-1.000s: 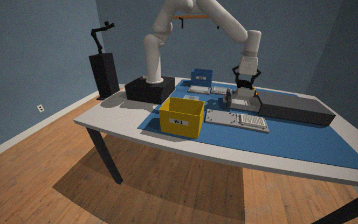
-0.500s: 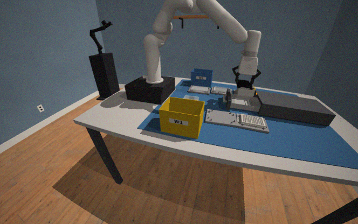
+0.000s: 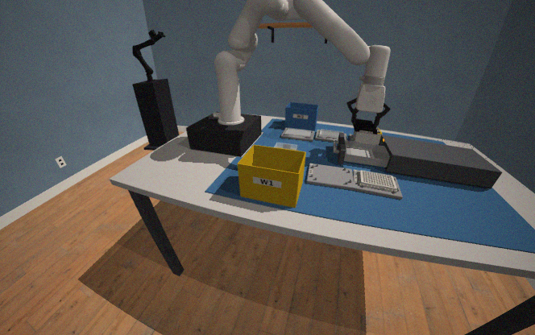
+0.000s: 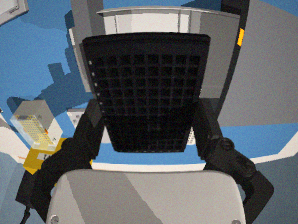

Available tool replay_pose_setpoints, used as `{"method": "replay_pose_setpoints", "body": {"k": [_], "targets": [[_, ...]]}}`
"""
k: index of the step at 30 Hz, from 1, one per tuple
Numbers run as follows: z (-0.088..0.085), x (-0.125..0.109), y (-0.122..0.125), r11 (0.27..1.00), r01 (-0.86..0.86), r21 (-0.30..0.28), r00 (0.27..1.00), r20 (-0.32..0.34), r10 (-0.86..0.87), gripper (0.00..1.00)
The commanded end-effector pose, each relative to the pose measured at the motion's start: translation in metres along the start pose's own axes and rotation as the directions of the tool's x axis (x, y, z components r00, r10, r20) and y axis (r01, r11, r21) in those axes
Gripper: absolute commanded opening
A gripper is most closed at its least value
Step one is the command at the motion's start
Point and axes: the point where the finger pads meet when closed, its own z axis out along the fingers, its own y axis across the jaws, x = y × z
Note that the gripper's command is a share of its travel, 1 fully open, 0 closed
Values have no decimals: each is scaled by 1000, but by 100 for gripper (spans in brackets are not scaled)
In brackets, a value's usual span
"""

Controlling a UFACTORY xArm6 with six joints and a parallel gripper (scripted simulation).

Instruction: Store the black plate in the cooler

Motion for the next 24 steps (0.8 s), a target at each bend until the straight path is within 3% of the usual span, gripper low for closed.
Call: {"method": "replay_pose_setpoints", "body": {"k": [1, 12, 24], "targets": [[-2, 0, 2, 1000, 0, -5, 1000, 0, 0, 0], [-2, 0, 2, 1000, 0, -5, 1000, 0, 0, 0], [14, 0, 2, 1000, 0, -5, 1000, 0, 0, 0]]}}
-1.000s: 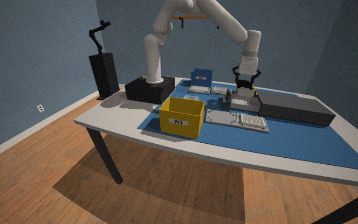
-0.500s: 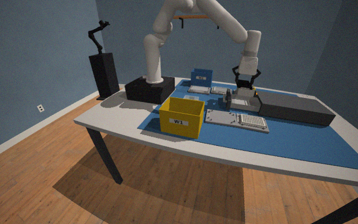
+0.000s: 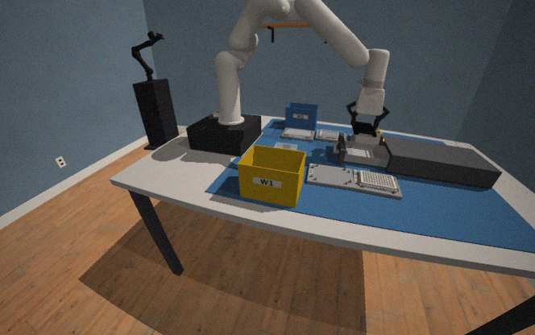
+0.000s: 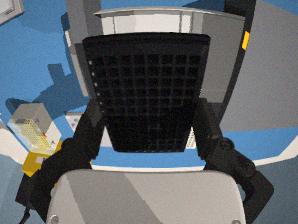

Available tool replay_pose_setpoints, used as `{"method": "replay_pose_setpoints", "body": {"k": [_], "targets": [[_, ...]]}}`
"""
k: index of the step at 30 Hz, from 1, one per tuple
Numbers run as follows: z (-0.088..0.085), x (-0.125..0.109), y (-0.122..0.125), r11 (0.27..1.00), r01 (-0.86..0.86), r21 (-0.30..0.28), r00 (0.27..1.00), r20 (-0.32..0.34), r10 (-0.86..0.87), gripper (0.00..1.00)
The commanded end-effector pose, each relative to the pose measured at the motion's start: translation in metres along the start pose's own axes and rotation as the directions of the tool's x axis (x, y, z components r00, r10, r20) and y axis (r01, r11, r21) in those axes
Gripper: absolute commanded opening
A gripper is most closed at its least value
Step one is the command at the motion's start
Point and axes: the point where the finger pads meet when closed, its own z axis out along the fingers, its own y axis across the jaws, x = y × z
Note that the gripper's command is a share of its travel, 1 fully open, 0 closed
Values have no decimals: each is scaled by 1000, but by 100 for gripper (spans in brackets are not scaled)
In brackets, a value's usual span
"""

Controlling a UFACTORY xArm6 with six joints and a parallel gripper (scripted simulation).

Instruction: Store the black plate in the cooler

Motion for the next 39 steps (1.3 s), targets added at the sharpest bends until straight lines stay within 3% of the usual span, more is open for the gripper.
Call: {"method": "replay_pose_setpoints", "body": {"k": [1, 39], "targets": [[4, 0, 2, 1000, 0, -5, 1000, 0, 0, 0], [61, 0, 2, 1000, 0, -5, 1000, 0, 0, 0]]}}
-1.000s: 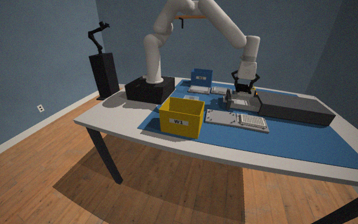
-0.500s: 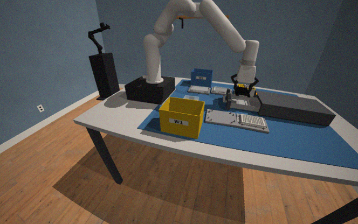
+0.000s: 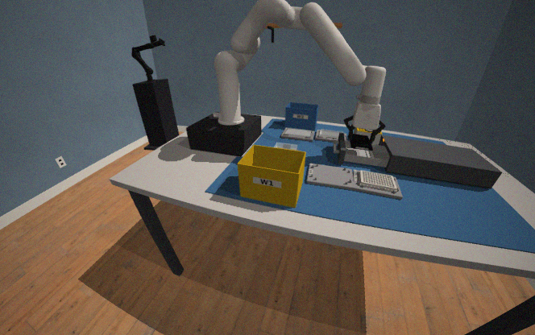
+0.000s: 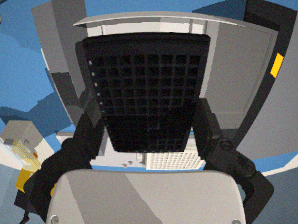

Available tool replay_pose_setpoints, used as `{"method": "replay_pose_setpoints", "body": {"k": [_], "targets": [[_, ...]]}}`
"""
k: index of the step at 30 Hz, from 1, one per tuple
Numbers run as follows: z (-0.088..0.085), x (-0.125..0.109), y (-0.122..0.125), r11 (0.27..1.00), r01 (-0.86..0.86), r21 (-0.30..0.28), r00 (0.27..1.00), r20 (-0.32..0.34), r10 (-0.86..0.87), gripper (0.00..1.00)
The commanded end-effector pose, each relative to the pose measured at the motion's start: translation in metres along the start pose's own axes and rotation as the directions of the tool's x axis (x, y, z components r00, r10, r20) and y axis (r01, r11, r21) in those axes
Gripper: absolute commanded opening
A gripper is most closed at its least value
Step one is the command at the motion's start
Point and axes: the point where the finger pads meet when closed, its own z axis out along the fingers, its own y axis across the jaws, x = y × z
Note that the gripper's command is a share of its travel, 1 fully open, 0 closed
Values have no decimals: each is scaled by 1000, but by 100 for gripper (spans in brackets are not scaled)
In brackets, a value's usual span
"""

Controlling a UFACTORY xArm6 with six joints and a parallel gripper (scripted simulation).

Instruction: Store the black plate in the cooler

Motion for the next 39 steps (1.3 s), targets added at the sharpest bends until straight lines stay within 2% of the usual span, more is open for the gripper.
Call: {"method": "replay_pose_setpoints", "body": {"k": [1, 23, 39], "targets": [[4, 0, 2, 1000, 0, -5, 1000, 0, 0, 0], [38, 0, 2, 1000, 0, -5, 1000, 0, 0, 0], [38, 0, 2, 1000, 0, -5, 1000, 0, 0, 0]]}}
